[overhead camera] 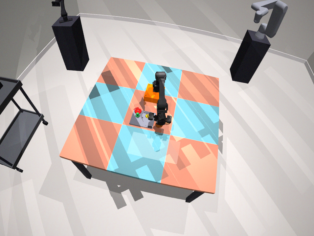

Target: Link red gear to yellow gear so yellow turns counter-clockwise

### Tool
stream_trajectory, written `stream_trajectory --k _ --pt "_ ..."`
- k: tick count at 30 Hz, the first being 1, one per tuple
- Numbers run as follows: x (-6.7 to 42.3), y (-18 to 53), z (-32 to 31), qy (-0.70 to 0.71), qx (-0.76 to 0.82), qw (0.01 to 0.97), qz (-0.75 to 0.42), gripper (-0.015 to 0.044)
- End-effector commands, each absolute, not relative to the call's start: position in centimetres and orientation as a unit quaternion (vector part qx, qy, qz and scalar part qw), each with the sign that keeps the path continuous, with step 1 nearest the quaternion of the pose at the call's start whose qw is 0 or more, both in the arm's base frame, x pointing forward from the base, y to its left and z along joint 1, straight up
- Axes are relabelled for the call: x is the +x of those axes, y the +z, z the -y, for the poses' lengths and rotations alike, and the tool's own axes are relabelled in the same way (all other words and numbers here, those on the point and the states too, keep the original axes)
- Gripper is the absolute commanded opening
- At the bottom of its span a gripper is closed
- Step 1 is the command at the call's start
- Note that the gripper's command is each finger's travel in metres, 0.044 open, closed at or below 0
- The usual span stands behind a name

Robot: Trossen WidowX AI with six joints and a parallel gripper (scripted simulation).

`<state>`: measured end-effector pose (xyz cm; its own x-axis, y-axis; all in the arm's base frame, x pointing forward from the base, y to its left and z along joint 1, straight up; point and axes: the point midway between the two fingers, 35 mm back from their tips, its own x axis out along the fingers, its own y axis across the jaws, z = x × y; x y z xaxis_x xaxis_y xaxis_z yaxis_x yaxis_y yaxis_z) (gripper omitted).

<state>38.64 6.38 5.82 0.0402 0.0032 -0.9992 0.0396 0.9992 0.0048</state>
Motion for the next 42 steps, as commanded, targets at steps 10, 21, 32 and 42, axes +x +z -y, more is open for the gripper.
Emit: stream_trajectory --k 10,21,32,42 --pt "38.6 9.6 -6.4 -0.013 0.018 0.723 -0.691 0.0000" --pt "38.1 12.7 -6.3 -0.014 0.018 0.723 -0.691 0.0000" --pt "37.4 15.2 -6.1 -0.014 0.018 0.723 -0.691 0.0000" --pt "37.3 14.3 -4.3 -0.014 0.017 0.723 -0.691 0.0000"
